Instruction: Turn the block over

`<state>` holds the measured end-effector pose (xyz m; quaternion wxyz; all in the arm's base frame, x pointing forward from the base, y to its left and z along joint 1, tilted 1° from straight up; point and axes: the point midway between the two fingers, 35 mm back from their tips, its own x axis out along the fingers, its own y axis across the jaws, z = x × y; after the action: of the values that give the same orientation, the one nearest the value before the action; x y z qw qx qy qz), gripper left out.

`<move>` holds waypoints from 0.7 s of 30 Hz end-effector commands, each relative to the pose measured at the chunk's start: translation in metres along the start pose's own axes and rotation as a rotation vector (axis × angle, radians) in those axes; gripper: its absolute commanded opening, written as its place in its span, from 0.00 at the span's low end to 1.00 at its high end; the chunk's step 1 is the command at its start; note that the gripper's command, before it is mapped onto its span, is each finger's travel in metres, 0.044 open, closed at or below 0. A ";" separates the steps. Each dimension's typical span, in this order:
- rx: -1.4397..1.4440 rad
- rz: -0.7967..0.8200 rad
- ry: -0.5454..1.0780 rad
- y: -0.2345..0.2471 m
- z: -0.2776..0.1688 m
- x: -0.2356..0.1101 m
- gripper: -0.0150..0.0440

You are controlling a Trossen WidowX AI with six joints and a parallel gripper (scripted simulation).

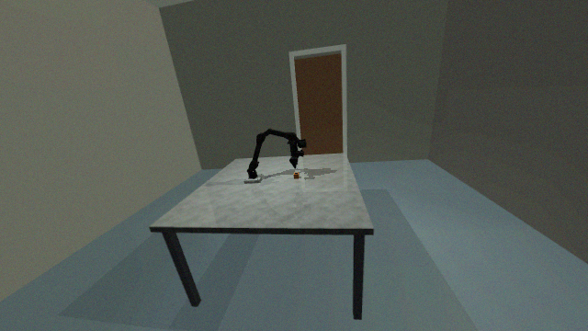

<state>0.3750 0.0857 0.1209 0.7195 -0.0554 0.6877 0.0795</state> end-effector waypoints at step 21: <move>0.003 -0.014 0.016 -0.004 -0.004 0.050 1.00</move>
<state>0.3739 0.0834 0.0765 0.7153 -0.0586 0.6923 0.0749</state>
